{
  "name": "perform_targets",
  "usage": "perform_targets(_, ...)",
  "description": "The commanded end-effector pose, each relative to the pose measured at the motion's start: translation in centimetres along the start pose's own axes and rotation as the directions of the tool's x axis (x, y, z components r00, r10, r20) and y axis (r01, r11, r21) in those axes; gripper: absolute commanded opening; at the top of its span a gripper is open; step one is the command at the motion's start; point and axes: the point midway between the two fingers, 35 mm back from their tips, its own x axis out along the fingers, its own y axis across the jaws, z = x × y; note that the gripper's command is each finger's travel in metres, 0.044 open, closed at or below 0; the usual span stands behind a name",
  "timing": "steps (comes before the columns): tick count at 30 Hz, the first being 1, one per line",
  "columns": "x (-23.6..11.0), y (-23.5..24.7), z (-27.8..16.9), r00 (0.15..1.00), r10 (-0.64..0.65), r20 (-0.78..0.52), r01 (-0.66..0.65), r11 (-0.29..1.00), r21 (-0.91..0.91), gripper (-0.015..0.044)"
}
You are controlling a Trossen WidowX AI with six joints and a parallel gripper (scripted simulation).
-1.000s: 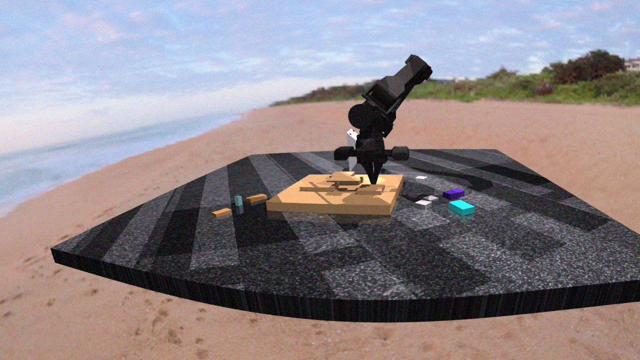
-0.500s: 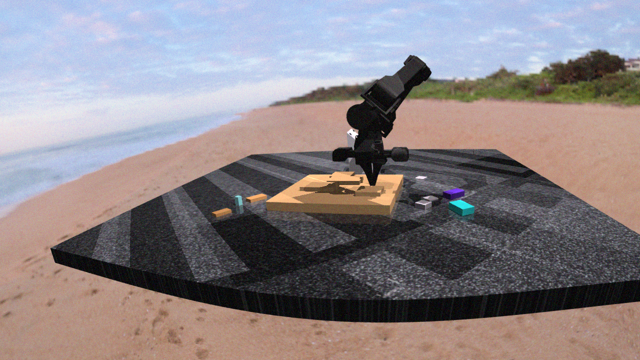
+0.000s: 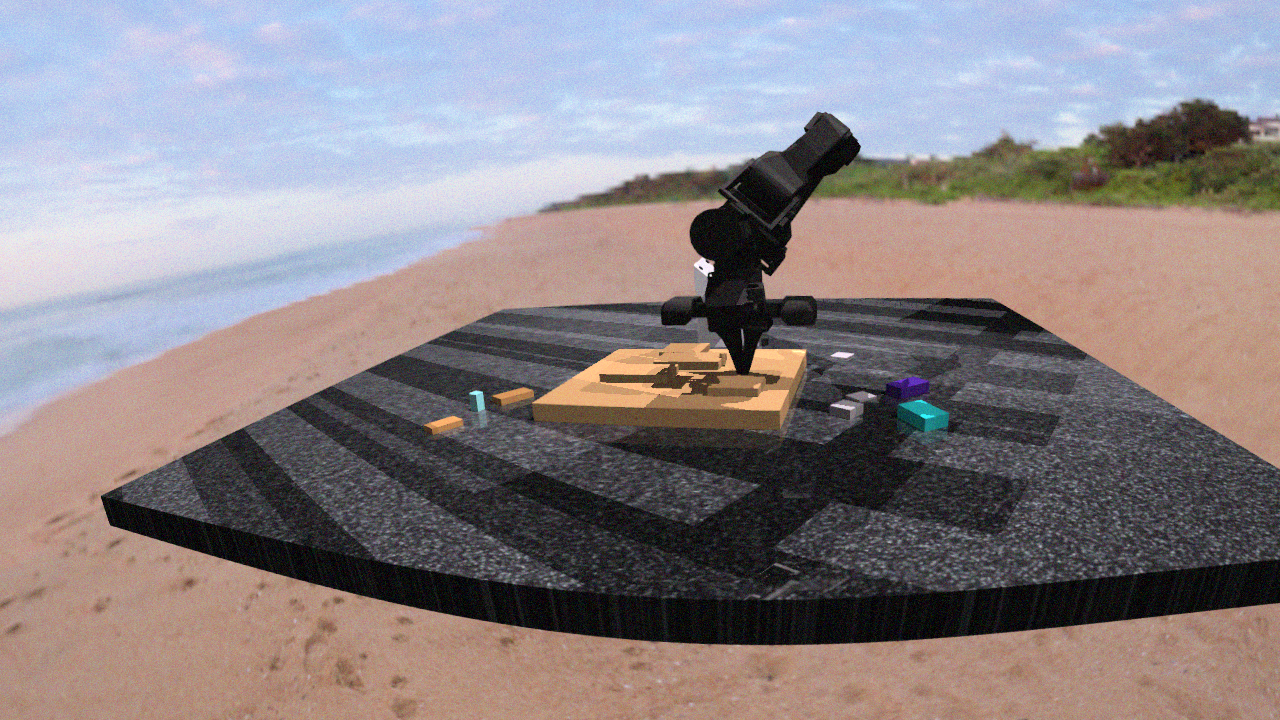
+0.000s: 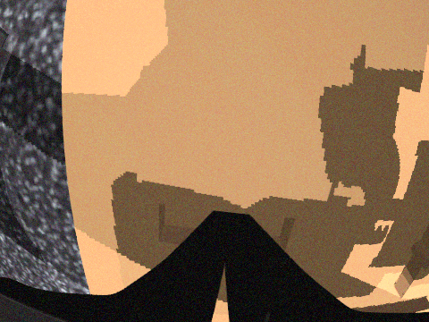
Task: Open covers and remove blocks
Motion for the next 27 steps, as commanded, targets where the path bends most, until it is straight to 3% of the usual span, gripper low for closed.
perform_targets(1, -0.1, 0.2, 0.6, 1.000, 0.004, 0.005, -0.004, 1.000, 0.001, 0.0000)
perform_targets(27, 0.0, 0.2, 3.2, 1.000, 0.004, 0.007, -0.004, 1.000, 0.000, 0.0000)
